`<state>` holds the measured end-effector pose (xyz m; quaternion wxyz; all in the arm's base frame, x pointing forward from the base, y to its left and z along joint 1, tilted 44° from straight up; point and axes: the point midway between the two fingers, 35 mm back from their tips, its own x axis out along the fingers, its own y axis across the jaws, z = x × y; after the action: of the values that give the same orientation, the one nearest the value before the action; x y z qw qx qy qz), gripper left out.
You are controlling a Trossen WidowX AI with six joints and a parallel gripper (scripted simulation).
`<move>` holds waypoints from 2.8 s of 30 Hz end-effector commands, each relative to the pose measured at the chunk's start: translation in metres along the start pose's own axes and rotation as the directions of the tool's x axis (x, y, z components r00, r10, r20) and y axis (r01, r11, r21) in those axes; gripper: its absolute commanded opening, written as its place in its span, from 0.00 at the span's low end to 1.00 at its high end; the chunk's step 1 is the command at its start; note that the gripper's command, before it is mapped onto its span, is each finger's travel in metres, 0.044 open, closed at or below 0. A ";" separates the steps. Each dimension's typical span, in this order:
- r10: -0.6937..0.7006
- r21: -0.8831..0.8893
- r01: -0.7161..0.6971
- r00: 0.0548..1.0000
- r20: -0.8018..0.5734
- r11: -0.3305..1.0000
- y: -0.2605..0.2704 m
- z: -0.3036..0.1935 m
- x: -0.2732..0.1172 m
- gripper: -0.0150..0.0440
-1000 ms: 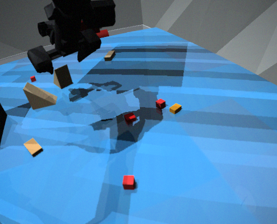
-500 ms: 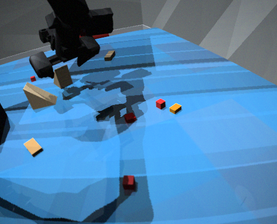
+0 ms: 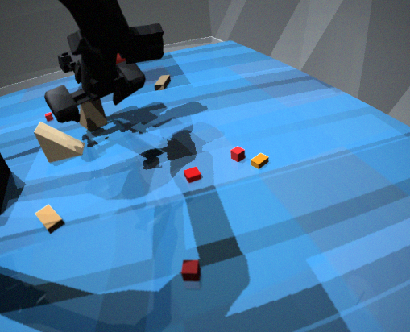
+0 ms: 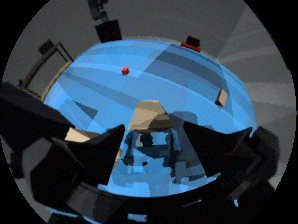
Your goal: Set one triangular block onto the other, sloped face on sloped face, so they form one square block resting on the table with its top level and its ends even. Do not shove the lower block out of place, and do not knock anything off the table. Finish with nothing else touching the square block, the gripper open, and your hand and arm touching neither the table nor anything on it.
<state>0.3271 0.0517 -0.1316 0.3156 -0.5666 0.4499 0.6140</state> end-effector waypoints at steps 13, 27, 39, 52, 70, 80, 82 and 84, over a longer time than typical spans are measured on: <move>0.016 -0.004 -0.016 1.000 0.004 1.000 0.007 0.002 0.030 1.00; 0.016 -0.004 -0.016 1.000 0.004 1.000 0.007 0.002 0.031 0.58; 0.011 -0.001 -0.011 1.000 0.004 1.000 0.006 0.004 0.026 0.25; 0.010 -0.007 -0.012 0.969 -0.249 1.000 0.005 0.024 0.025 0.25; 0.001 -0.008 -0.009 0.755 -0.655 1.000 0.005 0.060 0.030 0.25; -0.004 -0.009 -0.007 0.560 -0.828 1.000 0.005 0.078 0.039 0.25; -0.005 -0.009 -0.007 0.516 -0.857 1.000 0.005 0.082 0.042 0.25; -0.005 -0.010 -0.006 0.470 -0.882 1.000 0.005 0.085 0.044 0.25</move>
<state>0.2840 0.1206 -0.1724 0.0582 -0.7945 0.5436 0.2642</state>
